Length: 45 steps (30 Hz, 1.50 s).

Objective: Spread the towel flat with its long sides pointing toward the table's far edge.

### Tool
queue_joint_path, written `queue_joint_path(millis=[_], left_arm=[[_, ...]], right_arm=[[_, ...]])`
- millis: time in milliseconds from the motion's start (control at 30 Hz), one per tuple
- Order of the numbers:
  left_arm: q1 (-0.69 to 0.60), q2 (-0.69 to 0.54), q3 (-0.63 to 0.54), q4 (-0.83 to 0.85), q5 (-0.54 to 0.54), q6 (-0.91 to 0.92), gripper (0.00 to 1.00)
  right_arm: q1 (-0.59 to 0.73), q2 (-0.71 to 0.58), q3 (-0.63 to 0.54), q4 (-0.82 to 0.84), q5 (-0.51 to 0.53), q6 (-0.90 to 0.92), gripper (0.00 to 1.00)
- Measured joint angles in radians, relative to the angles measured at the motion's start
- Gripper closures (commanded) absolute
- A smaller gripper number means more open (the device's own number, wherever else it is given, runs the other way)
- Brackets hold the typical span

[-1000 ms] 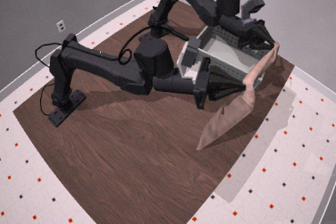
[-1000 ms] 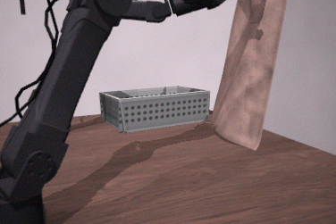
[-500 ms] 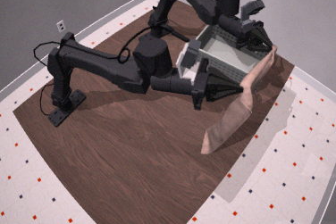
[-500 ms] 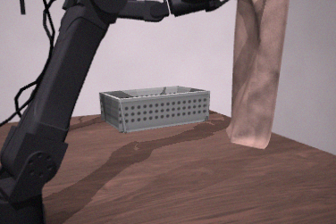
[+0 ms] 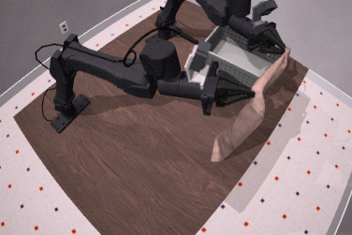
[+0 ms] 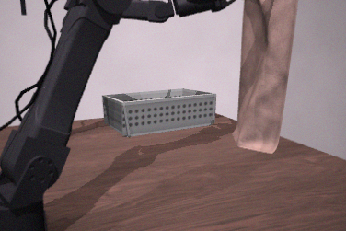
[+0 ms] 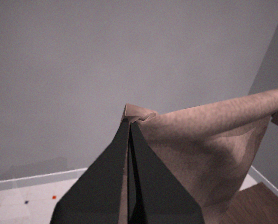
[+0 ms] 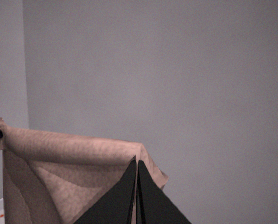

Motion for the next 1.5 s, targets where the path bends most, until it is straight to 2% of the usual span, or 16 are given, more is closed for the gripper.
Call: queue_joint_path(millis=[1167,1367,1500], left_arm=[[-0.002,-0.010,-0.020,-0.013,0.000,0.000,1.00],[-0.002,-0.090,-0.027,-0.259,-0.004,0.000,1.00],[-0.002,-0.150,0.007,-0.352,-0.004,0.000,1.00]], right_arm=[[0.006,-0.018,-0.023,-0.027,0.001,0.000,1.00],[0.038,-0.106,-0.026,-0.248,0.004,0.000,1.00],[0.051,-0.154,0.005,-0.327,0.003,0.000,1.00]])
